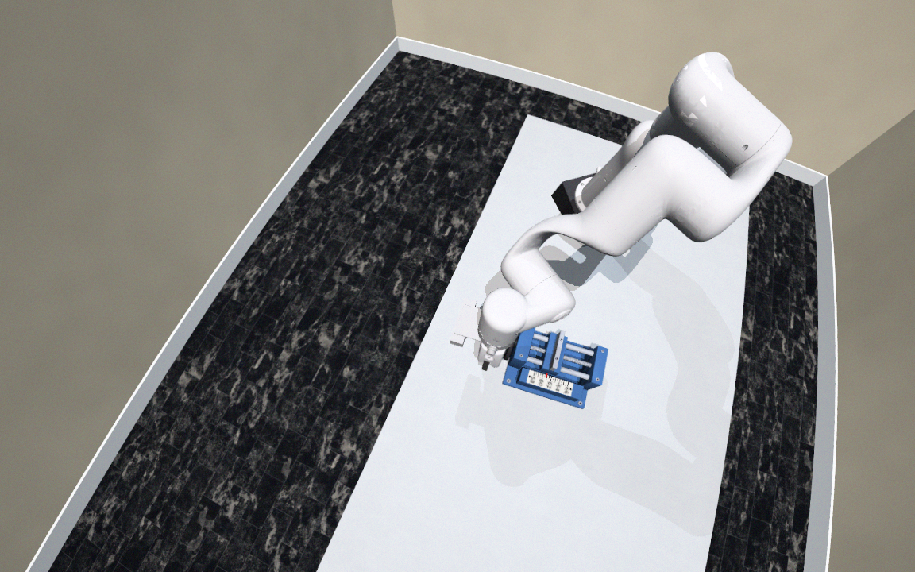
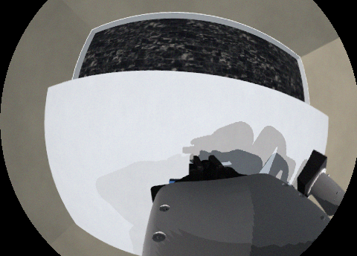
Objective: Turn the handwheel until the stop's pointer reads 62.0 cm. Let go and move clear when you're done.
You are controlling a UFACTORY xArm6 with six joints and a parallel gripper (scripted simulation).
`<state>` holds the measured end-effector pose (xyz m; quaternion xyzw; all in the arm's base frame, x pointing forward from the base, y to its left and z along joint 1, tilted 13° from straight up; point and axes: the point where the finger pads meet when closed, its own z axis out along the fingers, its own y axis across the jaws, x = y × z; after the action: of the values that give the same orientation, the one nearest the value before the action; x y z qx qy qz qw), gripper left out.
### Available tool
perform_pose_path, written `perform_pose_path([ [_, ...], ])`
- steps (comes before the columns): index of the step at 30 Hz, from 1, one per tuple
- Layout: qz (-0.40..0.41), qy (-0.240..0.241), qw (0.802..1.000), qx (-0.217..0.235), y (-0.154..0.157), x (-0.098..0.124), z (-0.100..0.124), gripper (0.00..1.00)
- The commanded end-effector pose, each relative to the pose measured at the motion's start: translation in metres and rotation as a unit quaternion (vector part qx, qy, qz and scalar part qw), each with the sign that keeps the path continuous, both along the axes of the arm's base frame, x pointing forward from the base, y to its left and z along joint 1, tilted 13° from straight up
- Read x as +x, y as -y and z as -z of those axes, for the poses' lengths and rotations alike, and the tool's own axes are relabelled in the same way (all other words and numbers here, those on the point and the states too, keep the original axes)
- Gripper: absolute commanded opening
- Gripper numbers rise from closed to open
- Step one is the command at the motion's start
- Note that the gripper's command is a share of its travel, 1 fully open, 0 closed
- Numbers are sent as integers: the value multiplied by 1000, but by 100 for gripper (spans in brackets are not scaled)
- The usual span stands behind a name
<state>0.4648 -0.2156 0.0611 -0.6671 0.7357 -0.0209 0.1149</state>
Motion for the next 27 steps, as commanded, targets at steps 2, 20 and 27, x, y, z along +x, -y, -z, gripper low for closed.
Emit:
perform_pose_path([
  [2, 0, 0, 1000, 0, 1, 0, -1, 6],
  [20, 0, 0, 1000, 0, 1, 0, -7, 6],
  [27, 0, 0, 1000, 0, 2, -1, -11, 6],
])
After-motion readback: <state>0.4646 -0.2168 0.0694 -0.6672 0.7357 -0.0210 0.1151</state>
